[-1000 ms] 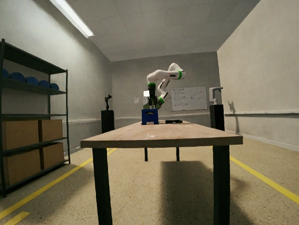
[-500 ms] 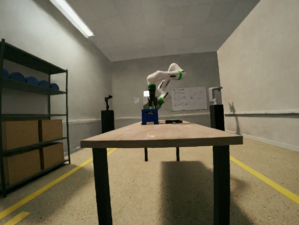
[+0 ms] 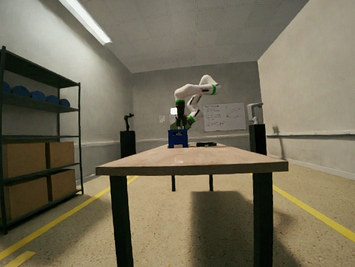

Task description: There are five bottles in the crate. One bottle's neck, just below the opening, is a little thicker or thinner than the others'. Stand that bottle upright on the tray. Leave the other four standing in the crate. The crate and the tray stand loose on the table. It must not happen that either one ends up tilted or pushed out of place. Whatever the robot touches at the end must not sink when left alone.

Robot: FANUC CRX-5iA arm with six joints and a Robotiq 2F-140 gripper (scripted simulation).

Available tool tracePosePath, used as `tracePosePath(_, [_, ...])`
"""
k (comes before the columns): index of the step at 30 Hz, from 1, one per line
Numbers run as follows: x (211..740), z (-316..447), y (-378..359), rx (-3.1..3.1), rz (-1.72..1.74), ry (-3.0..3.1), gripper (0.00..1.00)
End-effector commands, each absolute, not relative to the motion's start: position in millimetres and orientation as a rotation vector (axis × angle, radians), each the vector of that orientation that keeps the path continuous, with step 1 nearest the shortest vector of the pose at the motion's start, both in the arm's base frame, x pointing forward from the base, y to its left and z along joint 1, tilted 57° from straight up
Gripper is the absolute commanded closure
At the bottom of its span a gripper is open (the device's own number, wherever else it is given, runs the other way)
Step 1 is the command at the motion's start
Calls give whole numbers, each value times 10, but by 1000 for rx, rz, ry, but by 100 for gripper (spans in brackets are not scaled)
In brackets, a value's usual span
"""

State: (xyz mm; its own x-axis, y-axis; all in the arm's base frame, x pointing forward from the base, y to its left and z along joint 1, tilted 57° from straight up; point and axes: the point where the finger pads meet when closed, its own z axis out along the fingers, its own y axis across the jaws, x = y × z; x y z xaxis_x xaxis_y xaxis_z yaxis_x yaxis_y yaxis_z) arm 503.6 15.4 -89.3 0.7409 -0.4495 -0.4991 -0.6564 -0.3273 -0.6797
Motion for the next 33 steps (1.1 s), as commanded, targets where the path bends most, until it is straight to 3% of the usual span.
tracePosePath(1, [5038,-891,144,-1980,270,841,56])
tracePosePath(27, [5038,-891,144,-1980,270,841,56])
tracePosePath(28, [5038,-891,144,-1980,270,841,90])
tracePosePath(33, [5038,-891,144,-1980,270,841,90])
